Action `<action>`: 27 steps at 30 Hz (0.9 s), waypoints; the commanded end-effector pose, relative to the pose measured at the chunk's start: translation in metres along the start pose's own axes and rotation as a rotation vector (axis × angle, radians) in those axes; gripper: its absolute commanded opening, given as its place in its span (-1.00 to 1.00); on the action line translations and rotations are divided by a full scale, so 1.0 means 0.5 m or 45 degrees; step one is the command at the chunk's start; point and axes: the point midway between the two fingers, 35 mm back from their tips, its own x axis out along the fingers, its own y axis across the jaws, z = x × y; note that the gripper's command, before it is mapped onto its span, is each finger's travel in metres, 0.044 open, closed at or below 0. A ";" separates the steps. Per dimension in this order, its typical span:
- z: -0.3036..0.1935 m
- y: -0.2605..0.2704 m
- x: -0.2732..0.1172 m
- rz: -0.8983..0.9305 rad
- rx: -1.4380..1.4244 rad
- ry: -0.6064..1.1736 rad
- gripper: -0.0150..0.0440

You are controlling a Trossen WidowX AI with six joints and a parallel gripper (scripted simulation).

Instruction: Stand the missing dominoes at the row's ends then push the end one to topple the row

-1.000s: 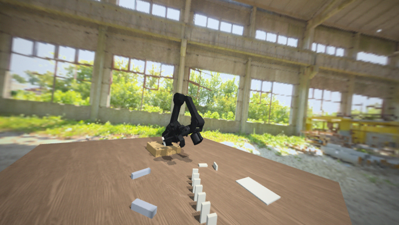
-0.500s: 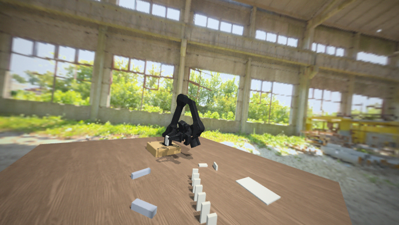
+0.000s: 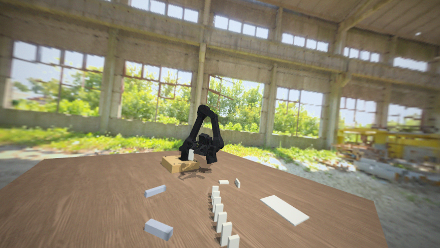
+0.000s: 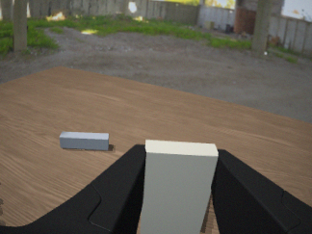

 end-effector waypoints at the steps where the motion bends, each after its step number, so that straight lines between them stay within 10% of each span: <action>1: 0.000 0.001 -0.001 0.018 0.001 -0.005 -0.13; 27: -0.064 -0.002 0.002 0.011 0.012 0.007 -0.13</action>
